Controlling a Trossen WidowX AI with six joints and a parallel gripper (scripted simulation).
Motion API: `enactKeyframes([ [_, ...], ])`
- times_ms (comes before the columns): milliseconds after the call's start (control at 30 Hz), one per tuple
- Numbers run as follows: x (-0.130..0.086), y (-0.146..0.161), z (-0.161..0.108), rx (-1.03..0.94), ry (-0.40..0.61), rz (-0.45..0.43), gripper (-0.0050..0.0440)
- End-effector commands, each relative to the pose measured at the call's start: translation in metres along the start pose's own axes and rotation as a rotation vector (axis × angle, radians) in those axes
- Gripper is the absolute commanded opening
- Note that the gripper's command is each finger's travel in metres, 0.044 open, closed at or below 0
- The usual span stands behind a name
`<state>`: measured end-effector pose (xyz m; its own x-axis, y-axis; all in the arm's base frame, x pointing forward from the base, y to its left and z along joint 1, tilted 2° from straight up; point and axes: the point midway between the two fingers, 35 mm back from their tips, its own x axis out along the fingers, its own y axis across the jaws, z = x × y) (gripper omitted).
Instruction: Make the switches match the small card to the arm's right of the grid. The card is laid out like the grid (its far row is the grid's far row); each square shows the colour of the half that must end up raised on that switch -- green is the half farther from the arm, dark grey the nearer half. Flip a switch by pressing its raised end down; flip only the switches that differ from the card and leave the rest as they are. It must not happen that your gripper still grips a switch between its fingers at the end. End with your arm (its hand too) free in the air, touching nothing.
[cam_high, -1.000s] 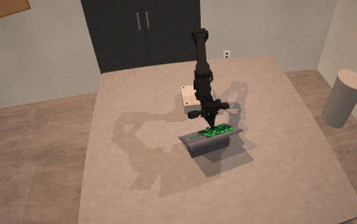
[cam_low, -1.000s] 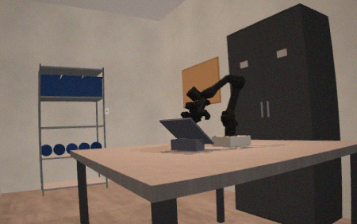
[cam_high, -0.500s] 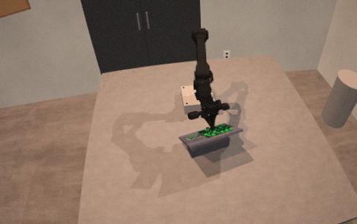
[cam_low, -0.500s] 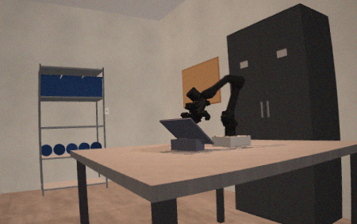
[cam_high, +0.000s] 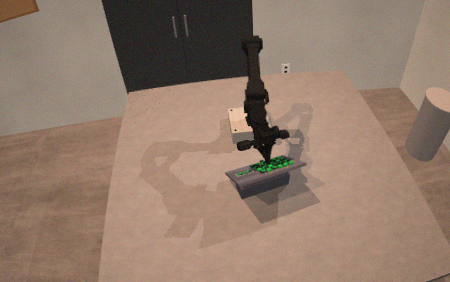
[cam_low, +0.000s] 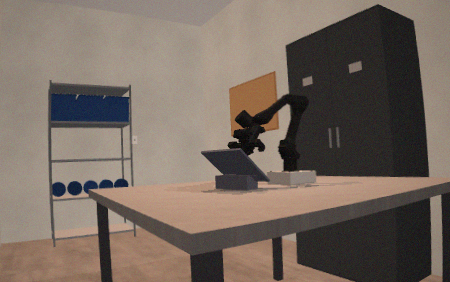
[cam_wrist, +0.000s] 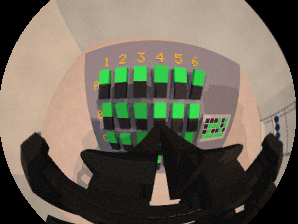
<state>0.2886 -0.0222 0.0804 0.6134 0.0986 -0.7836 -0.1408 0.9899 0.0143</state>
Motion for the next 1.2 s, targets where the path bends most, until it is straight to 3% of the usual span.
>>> enactKeyframes([
  [0, 0.0009, -0.0001, -0.0005, 0.002, 0.001, -0.001, 0.0000],
  [1167, 0.0051, -0.0001, -0.0006, 0.002, 0.001, -0.001, 0.0000],
])
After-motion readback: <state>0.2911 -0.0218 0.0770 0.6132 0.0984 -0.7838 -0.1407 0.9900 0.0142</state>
